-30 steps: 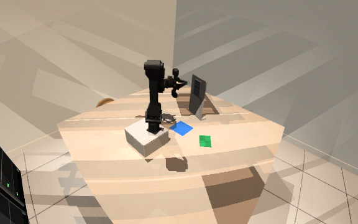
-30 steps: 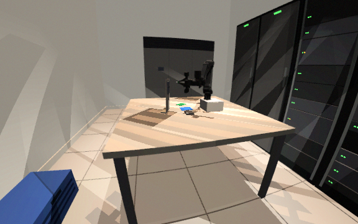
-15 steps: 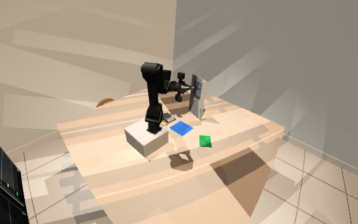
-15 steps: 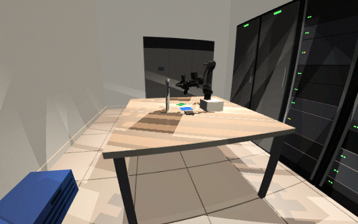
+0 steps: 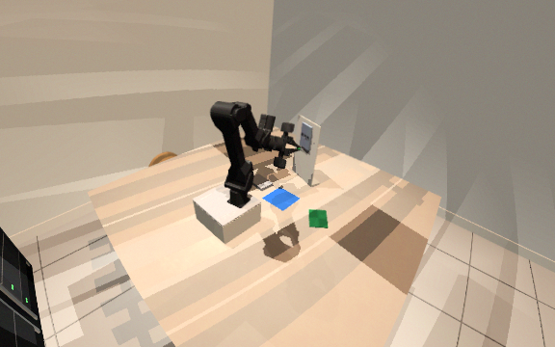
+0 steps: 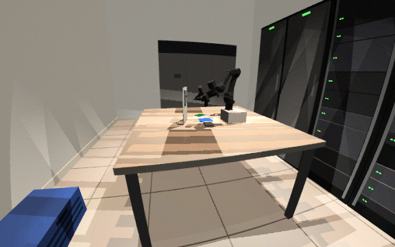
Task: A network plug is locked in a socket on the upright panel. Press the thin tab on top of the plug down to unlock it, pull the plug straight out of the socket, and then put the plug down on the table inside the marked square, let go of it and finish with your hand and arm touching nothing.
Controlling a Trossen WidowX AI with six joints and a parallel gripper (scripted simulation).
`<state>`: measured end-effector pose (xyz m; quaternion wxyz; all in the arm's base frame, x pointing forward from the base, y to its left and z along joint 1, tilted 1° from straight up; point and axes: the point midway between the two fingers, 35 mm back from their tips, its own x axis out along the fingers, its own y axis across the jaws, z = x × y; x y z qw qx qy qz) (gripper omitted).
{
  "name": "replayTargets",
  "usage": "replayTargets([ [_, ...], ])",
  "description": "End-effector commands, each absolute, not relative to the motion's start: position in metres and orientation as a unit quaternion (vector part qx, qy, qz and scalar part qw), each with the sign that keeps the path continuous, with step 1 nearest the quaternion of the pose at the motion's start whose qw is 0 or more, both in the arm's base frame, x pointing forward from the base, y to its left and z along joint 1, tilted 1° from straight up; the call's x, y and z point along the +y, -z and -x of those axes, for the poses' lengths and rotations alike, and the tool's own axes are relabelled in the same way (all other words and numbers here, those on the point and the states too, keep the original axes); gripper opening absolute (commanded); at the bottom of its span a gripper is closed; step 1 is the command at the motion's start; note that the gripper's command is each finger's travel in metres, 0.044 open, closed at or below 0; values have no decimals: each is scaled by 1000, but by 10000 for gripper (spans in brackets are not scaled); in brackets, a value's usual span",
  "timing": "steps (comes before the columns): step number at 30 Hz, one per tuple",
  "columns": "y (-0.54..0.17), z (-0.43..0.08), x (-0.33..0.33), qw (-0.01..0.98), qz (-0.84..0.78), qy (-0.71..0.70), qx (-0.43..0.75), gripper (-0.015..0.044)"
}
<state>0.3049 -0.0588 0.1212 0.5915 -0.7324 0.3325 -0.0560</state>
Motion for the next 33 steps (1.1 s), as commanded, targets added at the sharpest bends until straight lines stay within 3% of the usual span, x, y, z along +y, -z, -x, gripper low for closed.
replayTargets([
  [1, -106, -296, -65, 597, 726, 16, 343, 0],
  [33, -17, -204, -64, 671, 576, -218, 413, 0],
])
